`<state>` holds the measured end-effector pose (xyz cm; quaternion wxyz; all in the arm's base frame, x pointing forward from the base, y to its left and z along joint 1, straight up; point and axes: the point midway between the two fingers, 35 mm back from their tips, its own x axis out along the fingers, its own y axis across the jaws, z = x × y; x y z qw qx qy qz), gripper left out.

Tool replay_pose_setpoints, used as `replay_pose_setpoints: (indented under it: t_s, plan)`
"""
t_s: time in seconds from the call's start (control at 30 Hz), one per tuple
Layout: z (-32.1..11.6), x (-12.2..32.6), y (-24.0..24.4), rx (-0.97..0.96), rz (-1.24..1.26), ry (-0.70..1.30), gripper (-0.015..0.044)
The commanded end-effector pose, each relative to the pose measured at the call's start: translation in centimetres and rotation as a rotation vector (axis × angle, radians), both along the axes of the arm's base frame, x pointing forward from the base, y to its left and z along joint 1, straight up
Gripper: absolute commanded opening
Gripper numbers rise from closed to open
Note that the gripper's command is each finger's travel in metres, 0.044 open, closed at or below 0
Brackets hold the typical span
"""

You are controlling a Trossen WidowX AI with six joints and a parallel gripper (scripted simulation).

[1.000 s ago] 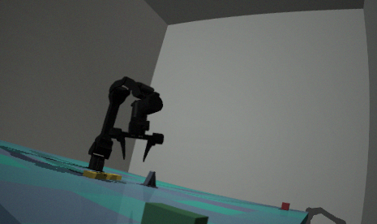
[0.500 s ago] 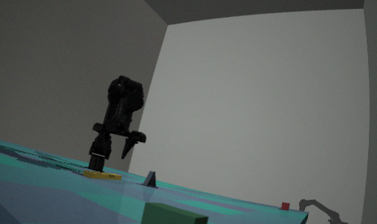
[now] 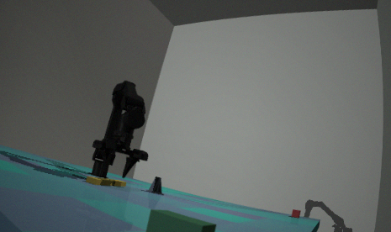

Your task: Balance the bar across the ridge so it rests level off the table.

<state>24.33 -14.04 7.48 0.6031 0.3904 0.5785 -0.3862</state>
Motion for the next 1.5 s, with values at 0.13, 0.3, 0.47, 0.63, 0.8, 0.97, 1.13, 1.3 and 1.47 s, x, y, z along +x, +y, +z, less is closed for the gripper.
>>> replay_pose_setpoints:
  t_s: [0.13,0.3,0.47,0.63,0.8,0.97,1.13,1.3,1.47]
  plan:
    - [-1.1,-0.1,0.0,-0.001,-0.007,0.007,0.0315]
    - [-2.0,-0.1,0.0,-0.001,-0.007,0.007,0.0315]
    - [-2.7,-0.1,0.0,0.000,-0.007,0.007,0.0315]
    - [-2.7,-0.1,0.0,0.000,-0.007,0.007,0.0315]
    - [-2.7,-0.1,0.0,0.000,-0.007,0.007,0.0315]
    - [-2.6,0.0,0.0,0.002,0.000,0.003,0.0289]
    - [-2.6,0.0,0.0,0.002,0.000,0.003,0.0158]
    - [-2.6,0.0,0.0,0.002,0.000,0.003,0.0124]
    - [-2.2,0.1,0.0,0.001,0.000,0.003,0.0032]
